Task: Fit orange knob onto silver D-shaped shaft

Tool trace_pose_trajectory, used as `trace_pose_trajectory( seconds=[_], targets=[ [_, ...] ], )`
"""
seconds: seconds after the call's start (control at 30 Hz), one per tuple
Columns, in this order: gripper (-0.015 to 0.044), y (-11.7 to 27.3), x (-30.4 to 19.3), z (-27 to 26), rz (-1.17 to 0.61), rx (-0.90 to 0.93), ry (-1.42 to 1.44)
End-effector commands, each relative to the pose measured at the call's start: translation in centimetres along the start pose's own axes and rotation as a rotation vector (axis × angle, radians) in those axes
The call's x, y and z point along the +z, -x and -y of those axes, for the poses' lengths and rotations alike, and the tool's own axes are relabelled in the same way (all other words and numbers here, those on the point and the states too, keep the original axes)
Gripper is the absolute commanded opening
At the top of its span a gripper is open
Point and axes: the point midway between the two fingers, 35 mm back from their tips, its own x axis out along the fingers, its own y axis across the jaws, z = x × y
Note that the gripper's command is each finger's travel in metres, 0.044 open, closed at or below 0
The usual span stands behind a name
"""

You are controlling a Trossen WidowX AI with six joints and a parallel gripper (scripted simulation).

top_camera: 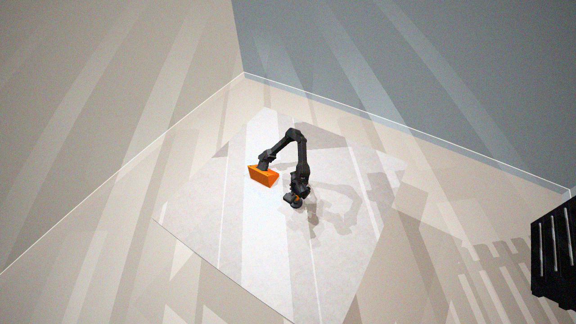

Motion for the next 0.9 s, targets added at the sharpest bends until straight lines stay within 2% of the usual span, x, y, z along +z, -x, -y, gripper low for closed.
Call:
trace_pose_trajectory(
  seconds=[0.0,0.27,0.87],
  targets=[
    [0.0000,0.37,0.21,-0.03,0.004,-0.001,0.002],
    [0.0000,0.35,0.33,0.15,0.004,-0.001,-0.208],
    [0.0000,0.29,0.09,0.09,0.004,-0.001,-0.208]
  ],
)
